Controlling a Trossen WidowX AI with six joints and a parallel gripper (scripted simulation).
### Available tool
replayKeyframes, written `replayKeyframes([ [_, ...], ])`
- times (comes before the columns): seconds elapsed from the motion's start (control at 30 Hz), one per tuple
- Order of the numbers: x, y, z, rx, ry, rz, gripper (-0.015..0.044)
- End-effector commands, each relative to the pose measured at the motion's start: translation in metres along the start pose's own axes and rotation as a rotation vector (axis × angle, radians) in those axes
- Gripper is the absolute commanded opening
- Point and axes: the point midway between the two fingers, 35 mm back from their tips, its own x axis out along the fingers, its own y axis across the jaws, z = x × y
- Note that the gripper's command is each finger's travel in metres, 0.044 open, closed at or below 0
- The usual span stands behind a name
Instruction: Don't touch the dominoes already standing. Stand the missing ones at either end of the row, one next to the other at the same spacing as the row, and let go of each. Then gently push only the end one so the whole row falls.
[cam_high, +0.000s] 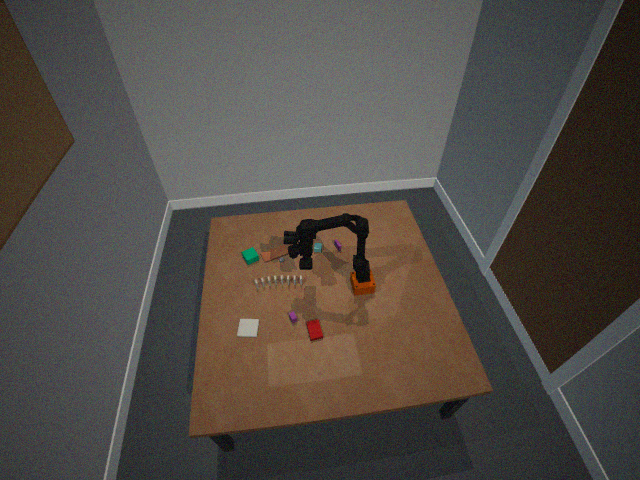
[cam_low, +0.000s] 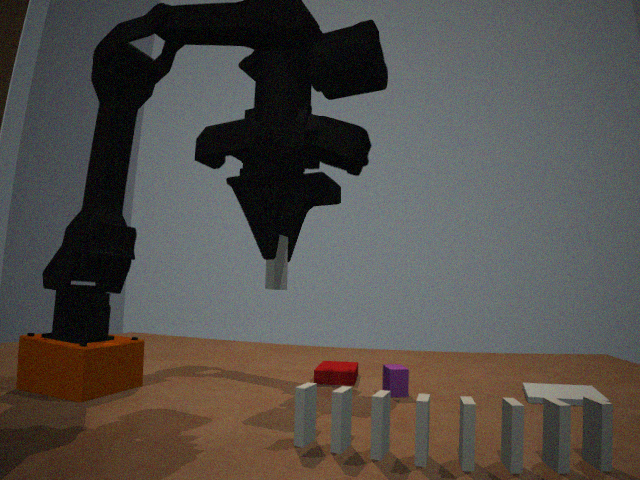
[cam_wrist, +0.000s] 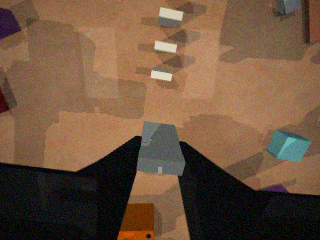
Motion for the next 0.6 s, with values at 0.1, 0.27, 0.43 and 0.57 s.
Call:
replayKeyframes([
  [0.1,0.035,0.0,0.006,0.011,0.012,0.005,0.0107],
  [0.27,0.062,0.0,0.007,0.011,0.012,0.005,0.0107],
  [0.43,0.088,0.0,0.006,0.011,0.012,0.005,0.0107],
  [0.57,0.109,0.0,0.003,0.011,0.012,0.005,0.0107],
])
